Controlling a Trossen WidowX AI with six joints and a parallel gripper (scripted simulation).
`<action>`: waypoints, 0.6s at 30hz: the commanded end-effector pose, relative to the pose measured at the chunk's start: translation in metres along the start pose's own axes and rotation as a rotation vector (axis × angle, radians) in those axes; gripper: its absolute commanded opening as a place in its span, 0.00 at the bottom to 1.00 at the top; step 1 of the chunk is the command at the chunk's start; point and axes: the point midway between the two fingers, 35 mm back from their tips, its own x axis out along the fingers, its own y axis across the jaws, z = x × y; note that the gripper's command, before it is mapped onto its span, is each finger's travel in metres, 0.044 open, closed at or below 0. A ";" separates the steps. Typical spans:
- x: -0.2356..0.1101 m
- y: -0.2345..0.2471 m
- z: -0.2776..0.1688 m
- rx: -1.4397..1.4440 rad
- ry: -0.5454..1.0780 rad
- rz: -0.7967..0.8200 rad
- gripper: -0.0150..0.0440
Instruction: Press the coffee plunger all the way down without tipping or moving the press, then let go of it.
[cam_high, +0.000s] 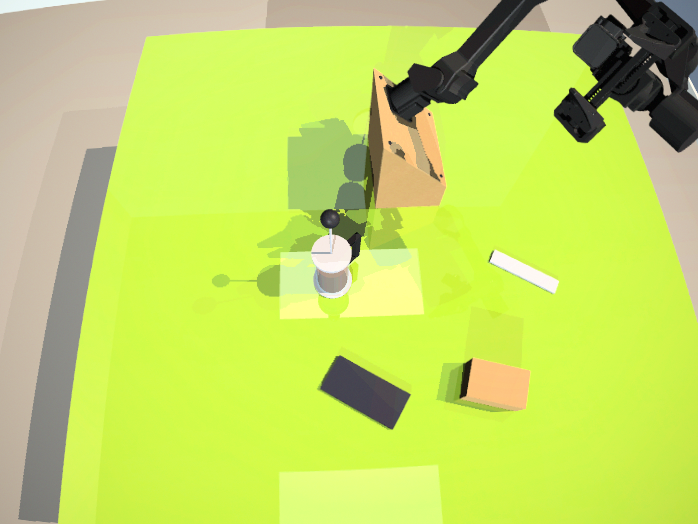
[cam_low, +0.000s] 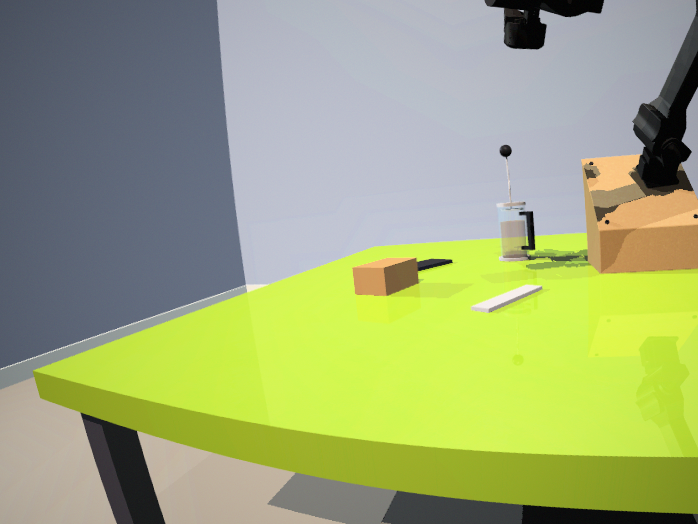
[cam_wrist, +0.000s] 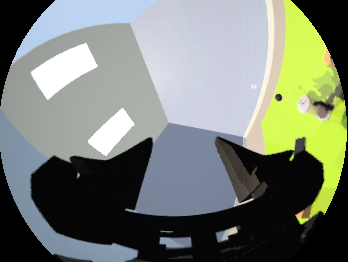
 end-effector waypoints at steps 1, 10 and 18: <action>0.002 -0.003 0.000 -0.014 -0.005 -0.009 0.98; 0.064 -0.108 0.014 -0.553 -0.069 -0.449 1.00; 0.106 -0.179 0.034 -0.863 0.125 -0.770 1.00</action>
